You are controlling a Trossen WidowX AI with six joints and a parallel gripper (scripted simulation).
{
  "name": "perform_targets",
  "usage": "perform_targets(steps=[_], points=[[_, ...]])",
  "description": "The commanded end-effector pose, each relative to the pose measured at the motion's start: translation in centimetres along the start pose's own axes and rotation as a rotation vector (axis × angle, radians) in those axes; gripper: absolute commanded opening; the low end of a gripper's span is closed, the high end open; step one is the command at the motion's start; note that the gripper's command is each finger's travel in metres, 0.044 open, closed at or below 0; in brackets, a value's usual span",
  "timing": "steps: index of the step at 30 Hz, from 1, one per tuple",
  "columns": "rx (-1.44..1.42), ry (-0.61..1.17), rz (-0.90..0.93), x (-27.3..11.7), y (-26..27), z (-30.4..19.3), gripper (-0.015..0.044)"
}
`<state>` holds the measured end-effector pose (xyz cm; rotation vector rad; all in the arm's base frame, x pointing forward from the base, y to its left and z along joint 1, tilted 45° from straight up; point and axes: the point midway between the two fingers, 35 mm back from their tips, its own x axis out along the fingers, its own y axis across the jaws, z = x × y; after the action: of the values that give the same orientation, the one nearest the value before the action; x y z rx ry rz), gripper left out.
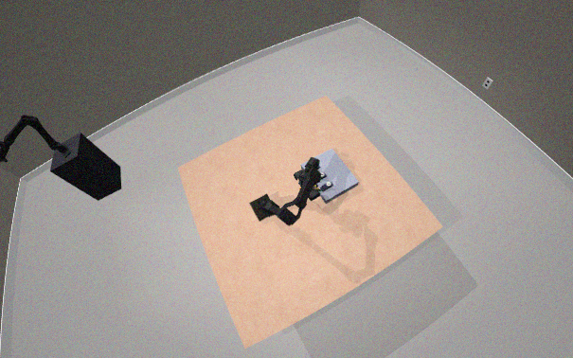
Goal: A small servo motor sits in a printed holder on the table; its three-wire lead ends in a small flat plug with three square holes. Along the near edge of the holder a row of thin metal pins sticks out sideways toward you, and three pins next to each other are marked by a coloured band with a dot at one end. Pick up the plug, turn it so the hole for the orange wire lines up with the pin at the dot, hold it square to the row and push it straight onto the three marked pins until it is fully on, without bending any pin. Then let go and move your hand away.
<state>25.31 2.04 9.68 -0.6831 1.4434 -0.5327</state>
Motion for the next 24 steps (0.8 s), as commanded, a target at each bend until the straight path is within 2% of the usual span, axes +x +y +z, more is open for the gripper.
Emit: perform_targets(steps=[1,8,24], points=[[0.020,-0.001,0.004,0.7,0.1,-0.4,0.0000],[0.020,-0.001,0.002,3.8,0.1,-0.4,0.0000],[0.022,-0.003,0.002,3.8,-0.1,3.0,0.0000]])
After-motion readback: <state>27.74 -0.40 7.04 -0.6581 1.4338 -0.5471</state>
